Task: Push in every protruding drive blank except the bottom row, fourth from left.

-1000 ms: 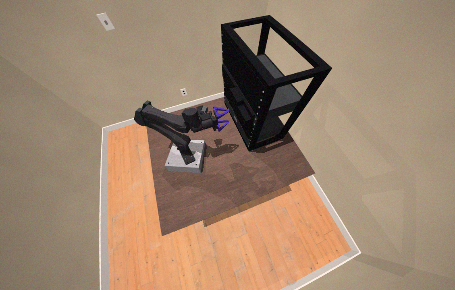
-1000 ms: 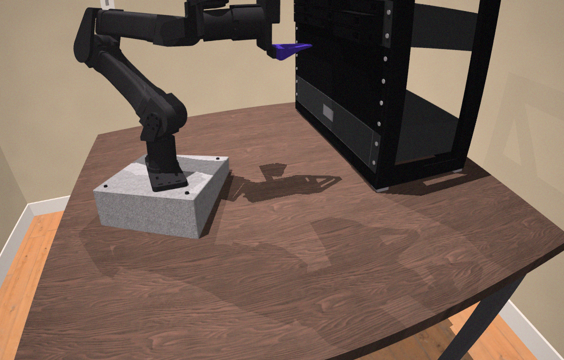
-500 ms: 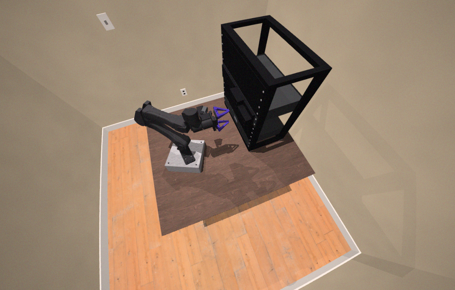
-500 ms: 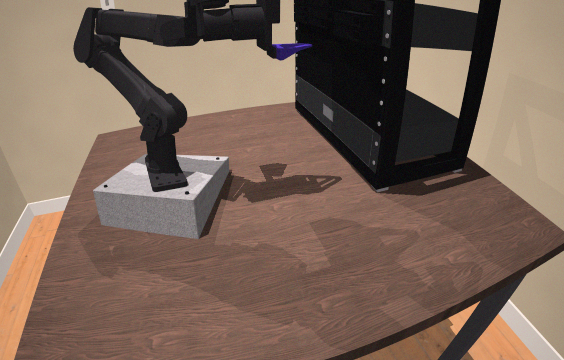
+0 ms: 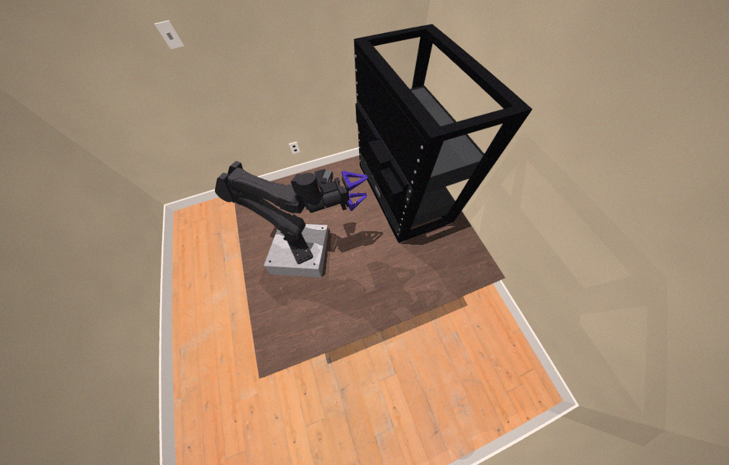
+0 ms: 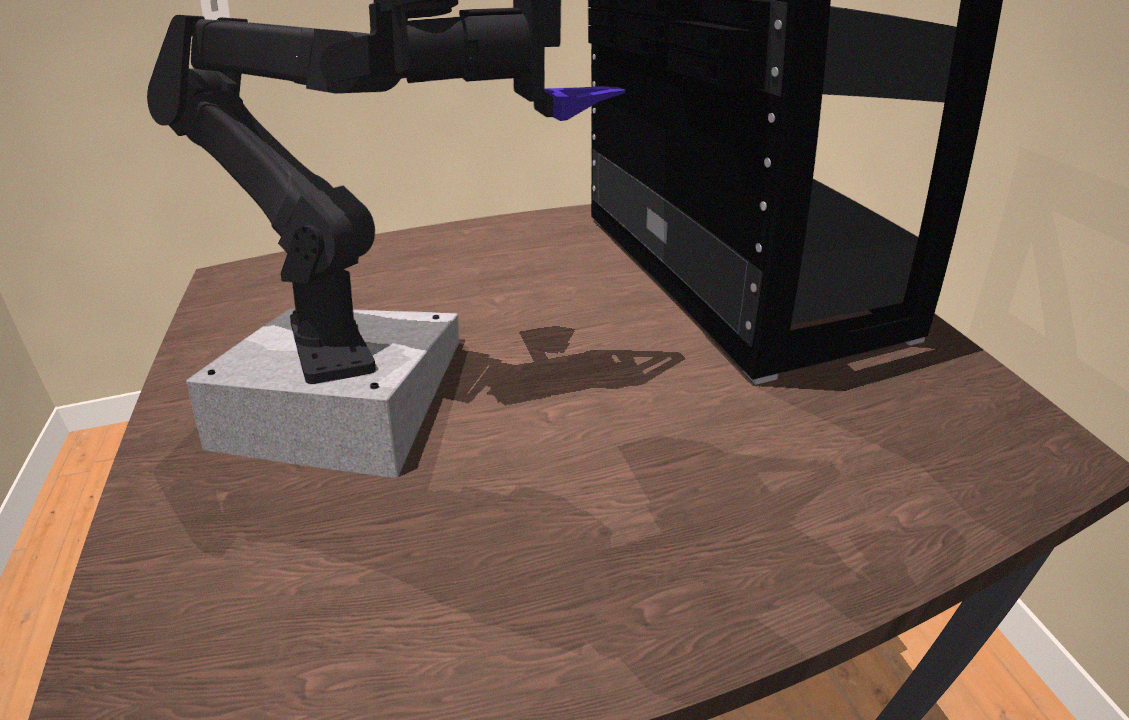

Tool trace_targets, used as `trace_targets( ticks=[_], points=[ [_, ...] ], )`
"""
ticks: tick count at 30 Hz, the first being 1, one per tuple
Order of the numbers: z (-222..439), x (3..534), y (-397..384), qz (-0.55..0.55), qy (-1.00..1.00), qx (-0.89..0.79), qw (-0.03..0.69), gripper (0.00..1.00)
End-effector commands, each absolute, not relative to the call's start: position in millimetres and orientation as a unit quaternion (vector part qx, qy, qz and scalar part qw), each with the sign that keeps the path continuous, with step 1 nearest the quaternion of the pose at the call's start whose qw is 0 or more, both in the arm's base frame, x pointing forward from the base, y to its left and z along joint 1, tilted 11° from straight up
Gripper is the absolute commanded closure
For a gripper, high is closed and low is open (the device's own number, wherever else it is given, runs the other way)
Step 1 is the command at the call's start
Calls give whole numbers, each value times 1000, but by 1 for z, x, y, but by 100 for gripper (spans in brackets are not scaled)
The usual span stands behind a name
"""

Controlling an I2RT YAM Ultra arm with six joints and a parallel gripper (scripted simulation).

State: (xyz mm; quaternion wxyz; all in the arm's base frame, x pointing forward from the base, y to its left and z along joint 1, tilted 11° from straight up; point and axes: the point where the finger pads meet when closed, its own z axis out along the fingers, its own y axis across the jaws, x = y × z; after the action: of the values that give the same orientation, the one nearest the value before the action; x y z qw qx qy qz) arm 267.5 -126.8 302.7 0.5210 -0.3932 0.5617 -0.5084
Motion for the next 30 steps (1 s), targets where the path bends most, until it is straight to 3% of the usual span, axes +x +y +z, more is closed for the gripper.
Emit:
trace_targets(
  ticks=[1, 11, 12, 30],
  points=[
    [321, 270, -128, -524, 546, -393, 522, 0],
    [321, 270, -128, -524, 546, -393, 522, 0],
    [321, 270, -128, -524, 546, -393, 522, 100],
    [321, 270, -128, -524, 546, -393, 522, 100]
  ],
)
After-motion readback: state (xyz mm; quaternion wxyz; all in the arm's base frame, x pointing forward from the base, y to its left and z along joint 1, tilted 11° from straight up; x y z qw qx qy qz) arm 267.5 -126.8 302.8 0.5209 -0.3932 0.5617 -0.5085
